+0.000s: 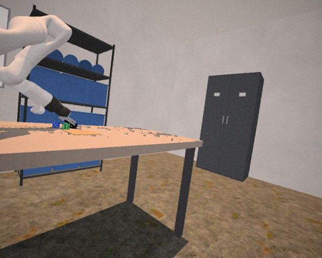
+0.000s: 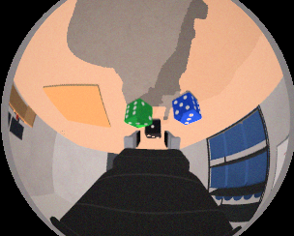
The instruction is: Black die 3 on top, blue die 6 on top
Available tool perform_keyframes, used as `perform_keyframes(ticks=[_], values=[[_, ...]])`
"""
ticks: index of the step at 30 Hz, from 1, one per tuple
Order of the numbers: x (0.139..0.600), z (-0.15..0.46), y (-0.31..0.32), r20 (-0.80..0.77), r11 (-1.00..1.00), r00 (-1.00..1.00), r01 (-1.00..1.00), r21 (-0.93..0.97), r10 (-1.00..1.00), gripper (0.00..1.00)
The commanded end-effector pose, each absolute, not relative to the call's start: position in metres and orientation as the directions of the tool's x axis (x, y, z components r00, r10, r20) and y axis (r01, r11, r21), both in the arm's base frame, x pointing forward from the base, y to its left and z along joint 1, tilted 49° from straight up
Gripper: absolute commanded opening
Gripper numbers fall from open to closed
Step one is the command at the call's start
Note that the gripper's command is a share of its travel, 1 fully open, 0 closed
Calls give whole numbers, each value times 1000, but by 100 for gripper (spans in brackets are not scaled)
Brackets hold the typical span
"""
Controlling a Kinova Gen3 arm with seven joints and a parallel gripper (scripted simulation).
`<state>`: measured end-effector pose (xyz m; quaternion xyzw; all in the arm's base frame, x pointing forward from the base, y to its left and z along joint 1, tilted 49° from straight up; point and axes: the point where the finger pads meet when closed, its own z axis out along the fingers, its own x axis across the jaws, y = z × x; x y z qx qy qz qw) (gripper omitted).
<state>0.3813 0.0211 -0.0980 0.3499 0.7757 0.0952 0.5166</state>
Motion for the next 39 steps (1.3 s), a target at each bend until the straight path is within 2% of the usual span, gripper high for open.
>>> perform_keyframes(ticks=[1,13,26,39], values=[[378,-97,24,-735,741,-229,440,507,639,87],[377,-90,32,-735,741,-229,440,507,639,87],[376,-58,68,-735,741,-229,440,507,639,87],[377,-57,70,-737,742,-227,440,506,637,87]])
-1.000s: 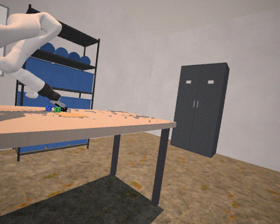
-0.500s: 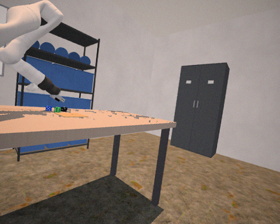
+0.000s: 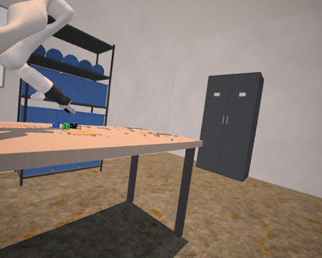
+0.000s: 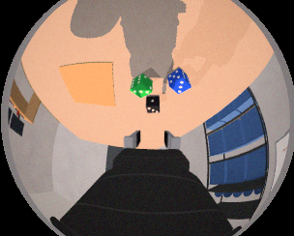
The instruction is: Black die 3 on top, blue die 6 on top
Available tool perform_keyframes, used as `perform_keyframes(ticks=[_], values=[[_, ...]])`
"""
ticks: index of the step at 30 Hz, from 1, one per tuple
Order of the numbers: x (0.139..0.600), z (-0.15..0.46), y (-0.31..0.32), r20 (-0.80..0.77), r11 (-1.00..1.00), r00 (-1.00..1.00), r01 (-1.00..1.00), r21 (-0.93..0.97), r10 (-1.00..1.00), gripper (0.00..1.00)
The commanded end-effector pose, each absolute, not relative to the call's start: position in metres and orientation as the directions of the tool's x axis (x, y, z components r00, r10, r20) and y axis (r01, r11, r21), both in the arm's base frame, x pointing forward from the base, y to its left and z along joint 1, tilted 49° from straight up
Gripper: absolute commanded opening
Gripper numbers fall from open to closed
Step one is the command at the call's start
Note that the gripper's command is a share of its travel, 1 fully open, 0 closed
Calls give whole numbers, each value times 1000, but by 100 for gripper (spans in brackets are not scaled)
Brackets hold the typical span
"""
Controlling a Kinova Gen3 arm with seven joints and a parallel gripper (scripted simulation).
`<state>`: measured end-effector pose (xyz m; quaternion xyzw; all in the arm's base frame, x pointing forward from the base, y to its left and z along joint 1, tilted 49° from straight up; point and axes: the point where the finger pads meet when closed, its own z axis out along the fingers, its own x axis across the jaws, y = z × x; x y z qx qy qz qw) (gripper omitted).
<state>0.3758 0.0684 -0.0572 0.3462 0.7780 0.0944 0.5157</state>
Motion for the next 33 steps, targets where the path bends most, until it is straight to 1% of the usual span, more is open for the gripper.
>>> perform_keyframes(ticks=[1,15,25,33], values=[[377,-56,70,-737,742,-226,439,506,637,87],[389,-50,67,-770,752,-183,437,494,612,87],[404,-41,61,-813,761,-117,448,470,571,87],[420,-29,50,-863,757,-29,495,426,505,87]])
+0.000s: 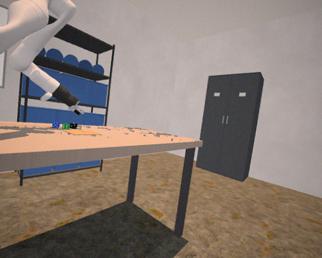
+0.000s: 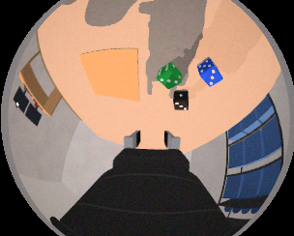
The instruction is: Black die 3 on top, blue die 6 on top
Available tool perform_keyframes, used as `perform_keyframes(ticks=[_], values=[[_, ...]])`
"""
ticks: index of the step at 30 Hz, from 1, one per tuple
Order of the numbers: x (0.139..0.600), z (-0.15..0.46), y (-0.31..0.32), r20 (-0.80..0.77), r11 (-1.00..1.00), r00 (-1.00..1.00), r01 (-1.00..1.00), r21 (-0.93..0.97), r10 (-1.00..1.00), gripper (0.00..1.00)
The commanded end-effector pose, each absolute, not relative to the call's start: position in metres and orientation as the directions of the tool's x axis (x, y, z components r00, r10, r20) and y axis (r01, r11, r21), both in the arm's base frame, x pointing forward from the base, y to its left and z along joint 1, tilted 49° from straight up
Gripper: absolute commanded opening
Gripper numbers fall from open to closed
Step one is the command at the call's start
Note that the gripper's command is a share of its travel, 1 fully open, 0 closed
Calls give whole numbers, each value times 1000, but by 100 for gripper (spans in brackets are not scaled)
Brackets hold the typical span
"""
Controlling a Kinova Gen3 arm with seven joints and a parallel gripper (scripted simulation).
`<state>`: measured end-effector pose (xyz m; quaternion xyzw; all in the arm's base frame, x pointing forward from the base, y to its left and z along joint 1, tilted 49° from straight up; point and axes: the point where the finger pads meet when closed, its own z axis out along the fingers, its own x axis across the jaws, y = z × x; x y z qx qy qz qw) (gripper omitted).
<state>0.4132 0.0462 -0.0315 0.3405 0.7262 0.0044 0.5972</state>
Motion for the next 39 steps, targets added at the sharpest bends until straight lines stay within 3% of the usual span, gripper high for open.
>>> perform_keyframes(ticks=[1,19,39], values=[[421,-28,48,-869,754,-18,505,420,495,87],[428,-14,20,-938,603,76,748,277,337,87],[411,-31,35,-918,285,-68,957,51,390,87]])
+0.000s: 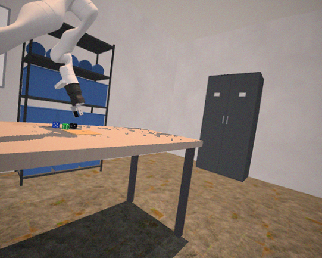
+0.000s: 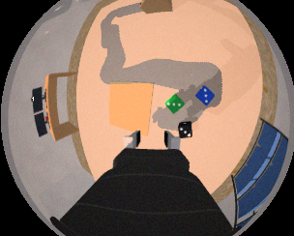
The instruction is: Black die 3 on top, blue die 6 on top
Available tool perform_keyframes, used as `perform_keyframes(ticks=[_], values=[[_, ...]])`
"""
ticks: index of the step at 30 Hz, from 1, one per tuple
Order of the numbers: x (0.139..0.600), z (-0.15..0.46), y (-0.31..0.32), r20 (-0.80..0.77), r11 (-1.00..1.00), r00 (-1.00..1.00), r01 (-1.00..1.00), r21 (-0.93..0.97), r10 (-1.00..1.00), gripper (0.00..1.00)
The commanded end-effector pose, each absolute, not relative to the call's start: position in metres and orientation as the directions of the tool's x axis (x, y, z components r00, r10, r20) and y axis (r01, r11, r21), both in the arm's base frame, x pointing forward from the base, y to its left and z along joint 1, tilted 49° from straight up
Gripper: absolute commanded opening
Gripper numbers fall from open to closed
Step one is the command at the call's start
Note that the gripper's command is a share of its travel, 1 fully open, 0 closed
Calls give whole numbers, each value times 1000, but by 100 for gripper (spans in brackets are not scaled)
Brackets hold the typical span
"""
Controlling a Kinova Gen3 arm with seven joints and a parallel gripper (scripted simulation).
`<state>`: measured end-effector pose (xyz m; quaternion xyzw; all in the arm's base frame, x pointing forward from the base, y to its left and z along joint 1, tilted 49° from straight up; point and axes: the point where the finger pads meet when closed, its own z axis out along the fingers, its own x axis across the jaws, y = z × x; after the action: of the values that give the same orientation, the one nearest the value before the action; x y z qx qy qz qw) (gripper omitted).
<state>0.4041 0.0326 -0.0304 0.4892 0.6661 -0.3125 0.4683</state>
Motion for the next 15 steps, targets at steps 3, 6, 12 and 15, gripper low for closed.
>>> perform_keyframes(ticks=[3,6,12,15], values=[[411,-33,40,-906,259,-88,966,25,413,87],[410,-35,46,-893,237,-107,971,0,437,87],[412,-40,63,-847,192,-155,979,-64,508,87],[413,-42,71,-823,180,-175,980,-90,540,87]])
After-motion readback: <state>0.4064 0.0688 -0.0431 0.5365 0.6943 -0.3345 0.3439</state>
